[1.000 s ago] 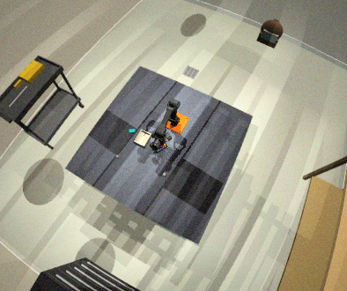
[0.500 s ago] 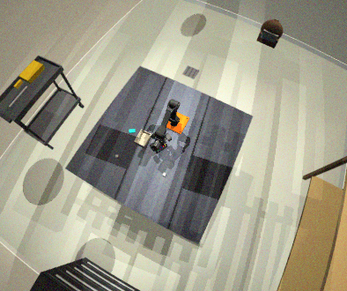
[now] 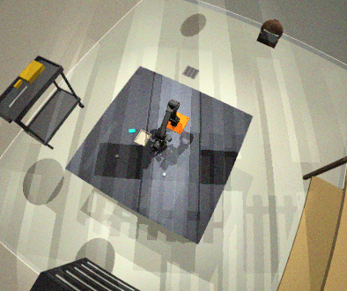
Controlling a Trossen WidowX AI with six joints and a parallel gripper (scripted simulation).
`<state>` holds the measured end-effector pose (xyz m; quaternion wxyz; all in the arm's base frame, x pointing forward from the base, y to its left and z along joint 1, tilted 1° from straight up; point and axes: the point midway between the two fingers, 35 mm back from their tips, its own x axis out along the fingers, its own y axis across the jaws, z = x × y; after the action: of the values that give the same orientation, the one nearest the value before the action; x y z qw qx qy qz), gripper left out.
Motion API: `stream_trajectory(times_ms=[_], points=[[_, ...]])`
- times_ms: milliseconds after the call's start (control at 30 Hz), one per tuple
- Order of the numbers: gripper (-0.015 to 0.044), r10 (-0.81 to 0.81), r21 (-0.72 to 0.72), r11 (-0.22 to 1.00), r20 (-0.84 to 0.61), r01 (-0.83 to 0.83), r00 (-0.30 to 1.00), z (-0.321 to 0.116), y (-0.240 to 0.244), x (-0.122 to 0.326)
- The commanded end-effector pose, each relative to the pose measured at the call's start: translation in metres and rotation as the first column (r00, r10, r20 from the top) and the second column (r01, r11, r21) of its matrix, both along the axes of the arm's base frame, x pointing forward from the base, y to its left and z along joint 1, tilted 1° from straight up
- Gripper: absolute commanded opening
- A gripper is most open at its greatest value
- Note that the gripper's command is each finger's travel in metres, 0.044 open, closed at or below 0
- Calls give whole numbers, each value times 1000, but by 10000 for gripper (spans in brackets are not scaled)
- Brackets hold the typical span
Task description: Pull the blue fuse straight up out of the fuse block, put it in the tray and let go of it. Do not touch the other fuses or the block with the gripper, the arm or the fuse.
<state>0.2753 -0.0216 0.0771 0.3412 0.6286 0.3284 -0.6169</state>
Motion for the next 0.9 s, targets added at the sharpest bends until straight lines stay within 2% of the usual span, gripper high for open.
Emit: stream_trajectory(times_ms=[0,633,867], points=[[63,-7,-3,1000,-1,7,1000,-1,0,0],[63,-7,-3,1000,-1,7,1000,-12,0,0],[17,0,0,1000,0,0,1000,-10,0,0]])
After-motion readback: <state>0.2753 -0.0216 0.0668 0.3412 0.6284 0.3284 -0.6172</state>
